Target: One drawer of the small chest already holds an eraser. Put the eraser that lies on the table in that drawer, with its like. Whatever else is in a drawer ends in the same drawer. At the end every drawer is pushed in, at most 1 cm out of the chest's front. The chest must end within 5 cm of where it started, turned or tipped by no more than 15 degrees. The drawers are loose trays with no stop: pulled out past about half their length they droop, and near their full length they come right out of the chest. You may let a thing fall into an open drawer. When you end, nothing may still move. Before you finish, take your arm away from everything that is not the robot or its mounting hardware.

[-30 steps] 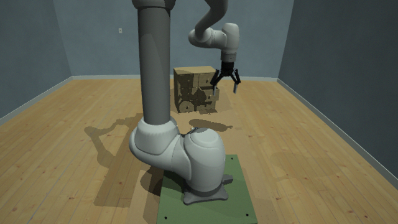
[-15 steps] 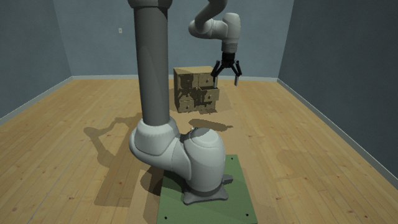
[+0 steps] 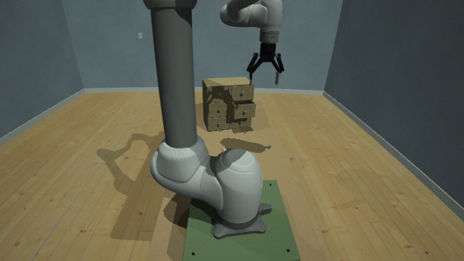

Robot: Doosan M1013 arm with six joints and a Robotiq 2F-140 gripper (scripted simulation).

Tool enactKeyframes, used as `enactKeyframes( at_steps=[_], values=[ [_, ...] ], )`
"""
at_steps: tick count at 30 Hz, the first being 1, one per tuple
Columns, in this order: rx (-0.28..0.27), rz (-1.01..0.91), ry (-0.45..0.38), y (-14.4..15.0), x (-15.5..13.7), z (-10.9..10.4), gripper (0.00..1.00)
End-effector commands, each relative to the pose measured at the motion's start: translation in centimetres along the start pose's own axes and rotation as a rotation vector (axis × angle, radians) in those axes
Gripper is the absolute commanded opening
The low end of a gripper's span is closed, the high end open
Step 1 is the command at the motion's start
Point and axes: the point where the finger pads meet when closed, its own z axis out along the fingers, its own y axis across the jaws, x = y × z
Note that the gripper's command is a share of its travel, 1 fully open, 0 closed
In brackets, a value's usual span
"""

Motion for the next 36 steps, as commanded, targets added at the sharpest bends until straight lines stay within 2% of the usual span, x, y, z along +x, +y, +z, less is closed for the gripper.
enactKeyframes(
  at_steps=[1,3,4,5,7,8,9,10,12,36],
  values=[
    [0.0,0.0,0.0,0.1,1.0,-0.2,1.0],
    [0.0,0.0,0.0,0.4,5.2,-0.4,1.0],
    [0.0,0.0,0.0,0.4,5.2,-0.4,1.0],
    [0.0,0.0,0.0,0.4,7.9,-0.4,1.0],
    [0.0,0.0,0.0,0.4,7.9,-0.4,1.0],
    [0.0,0.0,0.0,0.4,10.4,-0.3,1.0],
    [0.0,0.0,0.0,0.4,10.4,-0.3,1.0],
    [0.0,0.0,0.0,0.3,12.2,-0.2,1.0],
    [0.0,0.0,0.0,0.2,13.1,-0.1,1.0],
    [-0.001,0.03,0.0,0.2,13.3,0.0,1.0]
  ],
)
